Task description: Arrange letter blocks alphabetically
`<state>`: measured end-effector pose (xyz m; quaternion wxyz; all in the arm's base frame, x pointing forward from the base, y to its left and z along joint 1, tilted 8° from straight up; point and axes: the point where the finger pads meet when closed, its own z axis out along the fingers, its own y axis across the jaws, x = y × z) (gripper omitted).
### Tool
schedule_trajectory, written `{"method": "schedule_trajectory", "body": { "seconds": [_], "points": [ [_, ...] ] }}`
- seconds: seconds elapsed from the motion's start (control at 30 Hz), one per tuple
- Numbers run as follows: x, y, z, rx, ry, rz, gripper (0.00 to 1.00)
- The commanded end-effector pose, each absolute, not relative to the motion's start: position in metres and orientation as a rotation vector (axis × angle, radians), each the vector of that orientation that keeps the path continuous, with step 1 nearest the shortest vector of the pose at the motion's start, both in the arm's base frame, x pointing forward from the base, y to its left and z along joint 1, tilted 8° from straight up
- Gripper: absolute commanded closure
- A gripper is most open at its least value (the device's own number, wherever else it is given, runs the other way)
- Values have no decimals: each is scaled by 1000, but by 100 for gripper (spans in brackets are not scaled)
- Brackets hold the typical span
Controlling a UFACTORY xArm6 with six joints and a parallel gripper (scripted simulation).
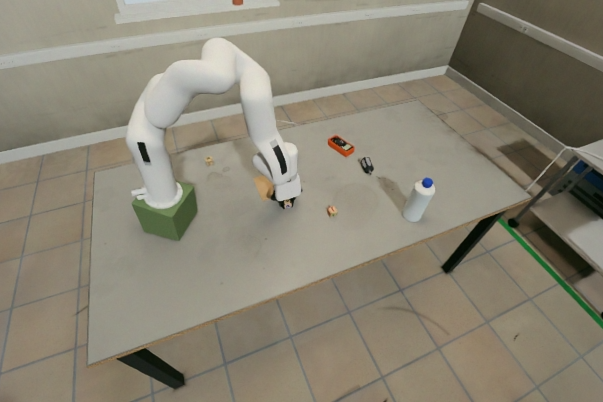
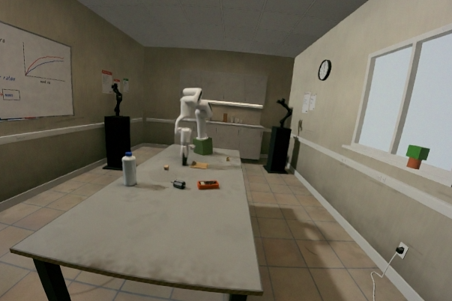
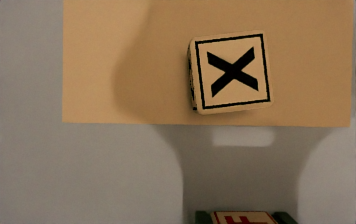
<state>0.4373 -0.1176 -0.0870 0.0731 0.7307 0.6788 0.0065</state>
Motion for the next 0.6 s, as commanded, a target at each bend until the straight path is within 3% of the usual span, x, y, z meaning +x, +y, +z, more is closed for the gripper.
{"method": "schedule_trajectory", "body": {
  "seconds": [0.0,0.37,0.57],
  "points": [
    [439,-118,-86,2192,2036,24,68],
    [439,-118,-86,2192,2036,24,52],
    [439,-118,-86,2192,2036,24,52]
  ]
}}
